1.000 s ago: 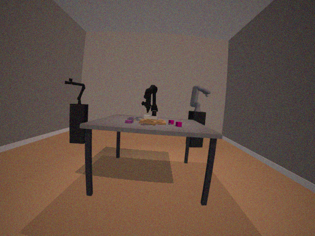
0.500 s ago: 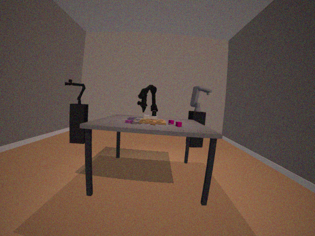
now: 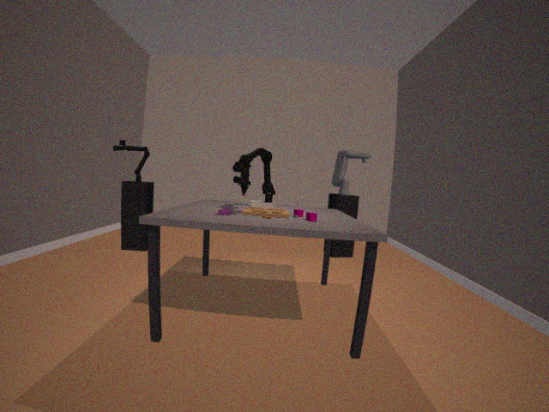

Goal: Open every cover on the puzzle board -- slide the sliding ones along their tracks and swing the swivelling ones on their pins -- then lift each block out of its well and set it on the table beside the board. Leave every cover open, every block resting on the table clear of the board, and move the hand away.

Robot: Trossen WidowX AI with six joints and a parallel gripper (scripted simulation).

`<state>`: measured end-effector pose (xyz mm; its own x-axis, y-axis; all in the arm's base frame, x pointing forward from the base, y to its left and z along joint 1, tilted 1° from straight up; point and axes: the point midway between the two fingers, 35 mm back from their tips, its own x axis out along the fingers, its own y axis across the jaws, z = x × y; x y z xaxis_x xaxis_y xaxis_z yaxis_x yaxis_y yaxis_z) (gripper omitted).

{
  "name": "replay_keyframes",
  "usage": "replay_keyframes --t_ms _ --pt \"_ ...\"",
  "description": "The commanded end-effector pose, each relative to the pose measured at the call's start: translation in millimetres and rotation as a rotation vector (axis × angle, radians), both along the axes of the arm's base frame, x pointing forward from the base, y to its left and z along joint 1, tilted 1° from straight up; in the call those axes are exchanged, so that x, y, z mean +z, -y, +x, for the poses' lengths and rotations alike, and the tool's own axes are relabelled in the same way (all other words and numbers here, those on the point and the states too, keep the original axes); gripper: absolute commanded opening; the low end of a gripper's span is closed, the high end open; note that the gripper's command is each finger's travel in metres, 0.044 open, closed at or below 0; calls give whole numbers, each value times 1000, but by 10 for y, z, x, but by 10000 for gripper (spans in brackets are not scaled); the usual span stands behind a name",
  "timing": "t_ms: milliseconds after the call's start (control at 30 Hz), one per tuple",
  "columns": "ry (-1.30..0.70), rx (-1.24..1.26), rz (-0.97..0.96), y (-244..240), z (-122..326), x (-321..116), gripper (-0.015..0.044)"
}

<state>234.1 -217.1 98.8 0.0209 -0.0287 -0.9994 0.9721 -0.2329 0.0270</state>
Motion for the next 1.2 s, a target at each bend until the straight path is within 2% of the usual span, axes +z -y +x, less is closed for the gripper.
replay_keyframes --t_ms 0,600,1167 --pt "-10 3 2 60 -118 -27 80" --pt "-16 3 -1 389 -689 -29 80" --pt "-16 3 -1 429 -668 -282 80"
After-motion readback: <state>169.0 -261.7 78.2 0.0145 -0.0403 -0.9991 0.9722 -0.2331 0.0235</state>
